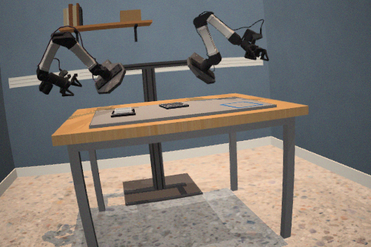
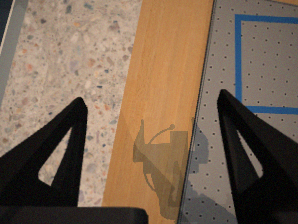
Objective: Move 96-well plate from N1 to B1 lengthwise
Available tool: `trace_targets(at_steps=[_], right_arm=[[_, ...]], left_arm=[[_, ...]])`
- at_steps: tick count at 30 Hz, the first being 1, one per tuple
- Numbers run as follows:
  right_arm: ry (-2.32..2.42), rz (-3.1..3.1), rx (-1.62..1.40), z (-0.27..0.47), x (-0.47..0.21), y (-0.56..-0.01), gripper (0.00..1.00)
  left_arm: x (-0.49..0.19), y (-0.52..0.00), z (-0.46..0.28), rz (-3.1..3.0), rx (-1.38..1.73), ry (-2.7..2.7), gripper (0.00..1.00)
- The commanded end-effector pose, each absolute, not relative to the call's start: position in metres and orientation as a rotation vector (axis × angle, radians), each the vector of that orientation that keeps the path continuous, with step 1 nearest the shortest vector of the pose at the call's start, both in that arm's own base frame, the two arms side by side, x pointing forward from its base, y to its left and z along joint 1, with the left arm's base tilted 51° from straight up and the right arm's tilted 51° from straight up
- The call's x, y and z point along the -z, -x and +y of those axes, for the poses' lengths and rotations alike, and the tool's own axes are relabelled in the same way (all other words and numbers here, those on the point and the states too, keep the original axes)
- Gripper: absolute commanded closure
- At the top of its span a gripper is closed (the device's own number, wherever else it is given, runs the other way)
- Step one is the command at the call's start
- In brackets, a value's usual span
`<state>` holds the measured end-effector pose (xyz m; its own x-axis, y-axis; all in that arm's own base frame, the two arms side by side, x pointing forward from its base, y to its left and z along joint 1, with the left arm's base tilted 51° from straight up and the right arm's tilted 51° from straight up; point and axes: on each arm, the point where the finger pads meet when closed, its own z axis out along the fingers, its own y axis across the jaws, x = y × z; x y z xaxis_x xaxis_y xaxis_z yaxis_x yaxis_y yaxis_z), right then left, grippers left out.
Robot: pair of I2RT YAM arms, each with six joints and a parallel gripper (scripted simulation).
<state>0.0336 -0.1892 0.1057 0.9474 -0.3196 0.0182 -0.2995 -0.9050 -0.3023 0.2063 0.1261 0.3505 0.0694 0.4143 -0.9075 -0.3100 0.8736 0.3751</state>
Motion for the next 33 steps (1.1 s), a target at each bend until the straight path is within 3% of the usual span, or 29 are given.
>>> trace_targets(at_steps=[1, 17, 33], right_arm=[[2.806, 0.459, 0.097, -0.189, -0.107, -0.033, 0.00], [2.806, 0.459, 0.097, -0.189, -0.107, -0.033, 0.00], [2.926, -0.289, 0.100, -0.175, -0.115, -0.078, 0.00]], left_arm=[[-0.354, -0.206, 0.125, 1.391, -0.553, -0.098, 0.00], [-0.354, -0.206, 0.125, 1.391, -0.553, -0.098, 0.00], [-0.305, -0.197, 0.072, 1.811, -0.650, -0.088, 0.00]])
